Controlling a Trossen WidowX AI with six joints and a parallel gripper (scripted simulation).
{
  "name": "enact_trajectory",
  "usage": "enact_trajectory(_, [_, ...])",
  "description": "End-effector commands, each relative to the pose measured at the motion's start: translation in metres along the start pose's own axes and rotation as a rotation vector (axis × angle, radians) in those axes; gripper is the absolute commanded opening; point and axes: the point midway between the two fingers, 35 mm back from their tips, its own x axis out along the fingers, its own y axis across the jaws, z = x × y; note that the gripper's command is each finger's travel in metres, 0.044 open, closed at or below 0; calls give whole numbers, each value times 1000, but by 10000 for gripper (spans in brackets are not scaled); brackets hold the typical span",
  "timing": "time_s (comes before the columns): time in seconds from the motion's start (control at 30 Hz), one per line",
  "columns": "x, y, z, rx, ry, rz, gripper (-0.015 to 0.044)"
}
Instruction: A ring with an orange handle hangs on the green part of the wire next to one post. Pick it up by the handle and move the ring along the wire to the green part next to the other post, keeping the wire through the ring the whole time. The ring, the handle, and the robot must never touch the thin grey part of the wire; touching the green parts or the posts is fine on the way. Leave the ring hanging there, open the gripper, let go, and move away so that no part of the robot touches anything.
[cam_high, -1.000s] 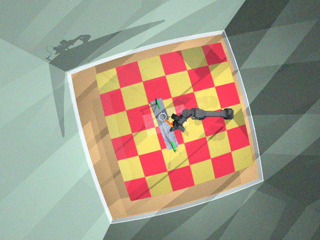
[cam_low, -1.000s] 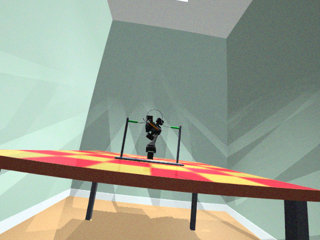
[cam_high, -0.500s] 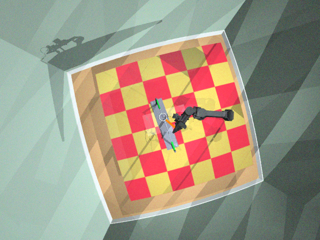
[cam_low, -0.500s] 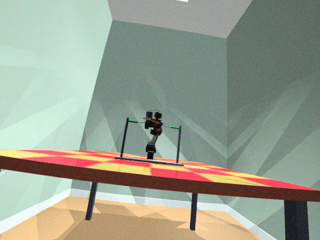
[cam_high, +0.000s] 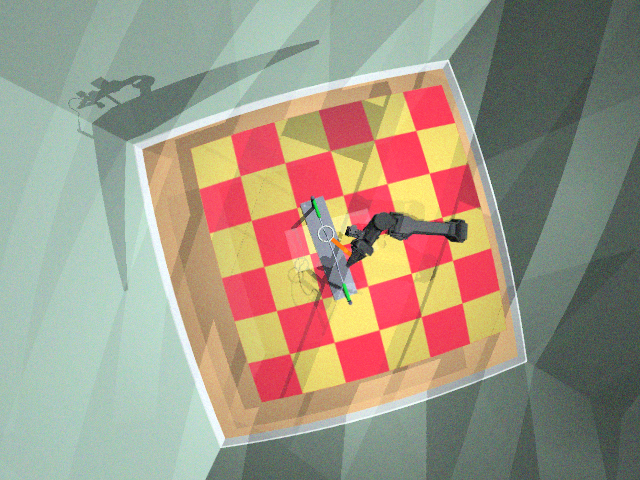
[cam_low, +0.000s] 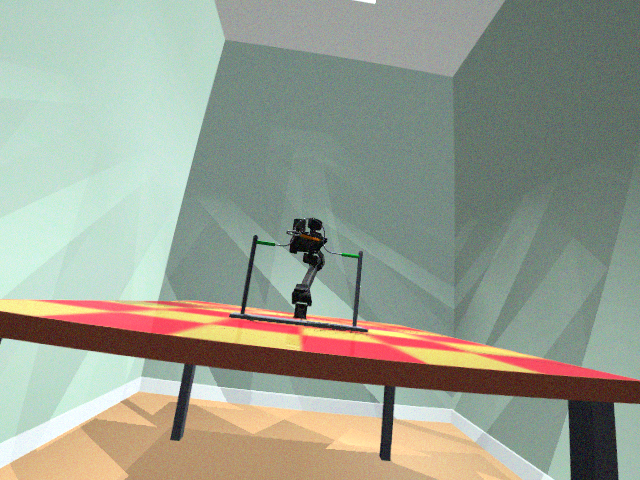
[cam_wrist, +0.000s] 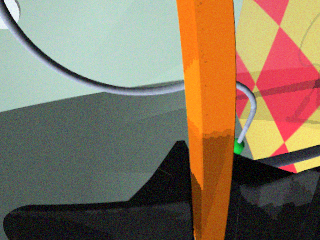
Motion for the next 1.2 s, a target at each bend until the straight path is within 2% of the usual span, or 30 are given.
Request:
enact_trajectory(0.0, [0, 3, 0, -13, 2, -12, -150])
enact_trajectory(1.17, [-4, -20, 6, -445, -17, -340, -150])
